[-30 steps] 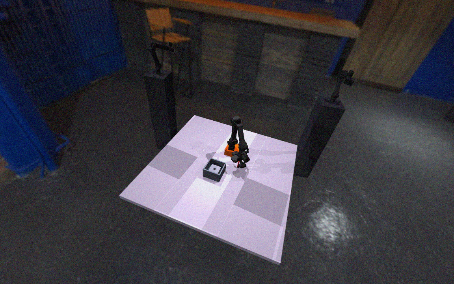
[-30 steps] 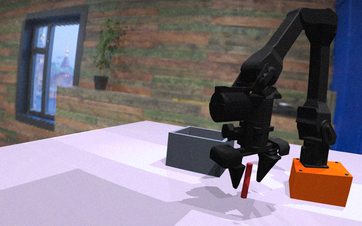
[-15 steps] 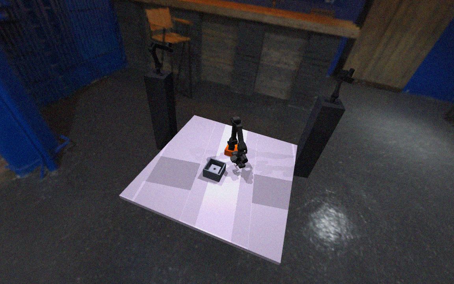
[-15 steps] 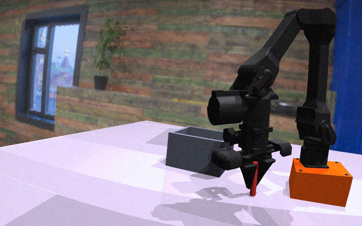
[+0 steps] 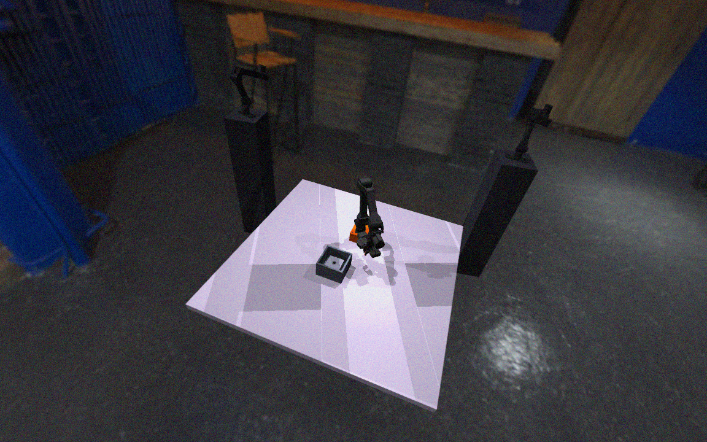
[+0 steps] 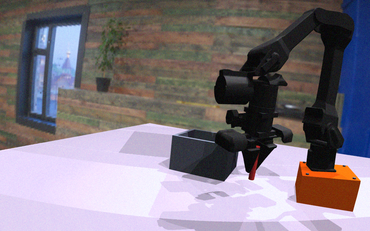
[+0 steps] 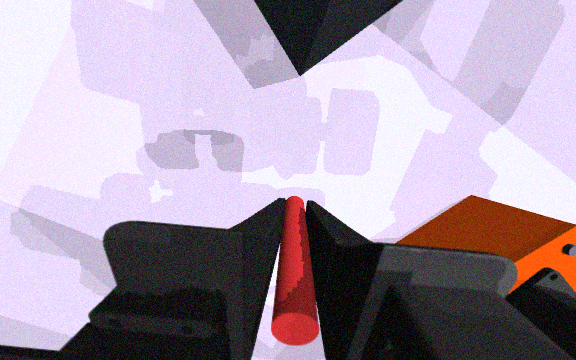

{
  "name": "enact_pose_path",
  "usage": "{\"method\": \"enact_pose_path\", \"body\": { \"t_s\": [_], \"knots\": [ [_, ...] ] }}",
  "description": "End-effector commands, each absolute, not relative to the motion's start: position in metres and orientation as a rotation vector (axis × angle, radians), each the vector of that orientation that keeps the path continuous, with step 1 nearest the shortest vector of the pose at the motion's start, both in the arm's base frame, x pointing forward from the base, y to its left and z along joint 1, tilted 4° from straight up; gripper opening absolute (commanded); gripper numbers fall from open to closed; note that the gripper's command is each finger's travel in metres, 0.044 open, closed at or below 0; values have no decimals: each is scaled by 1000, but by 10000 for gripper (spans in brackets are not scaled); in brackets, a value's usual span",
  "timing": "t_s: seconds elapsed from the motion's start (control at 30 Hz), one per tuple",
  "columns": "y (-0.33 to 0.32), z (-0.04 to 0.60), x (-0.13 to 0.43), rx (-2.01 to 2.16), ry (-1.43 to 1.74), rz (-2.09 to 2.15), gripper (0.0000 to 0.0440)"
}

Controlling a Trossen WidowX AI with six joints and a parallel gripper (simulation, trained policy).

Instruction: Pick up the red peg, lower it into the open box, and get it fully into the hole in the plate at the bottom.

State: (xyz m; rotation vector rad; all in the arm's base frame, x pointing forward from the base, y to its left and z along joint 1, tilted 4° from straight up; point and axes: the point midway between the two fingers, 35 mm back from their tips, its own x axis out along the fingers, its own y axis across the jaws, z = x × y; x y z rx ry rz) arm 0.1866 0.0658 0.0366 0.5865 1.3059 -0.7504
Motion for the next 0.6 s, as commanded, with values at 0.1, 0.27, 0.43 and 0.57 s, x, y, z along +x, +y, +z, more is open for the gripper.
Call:
{"method": "enact_pose_path", "body": {
  "t_s": [0.1,0.27,0.43,0.57],
  "knots": [
    [54,63,199,538,1253,-715,0],
    [46,81,208,518,1223,-699,0],
    [37,99,219,504,1195,-691,0],
    [28,110,228,500,1176,-695,0]
  ]
}}
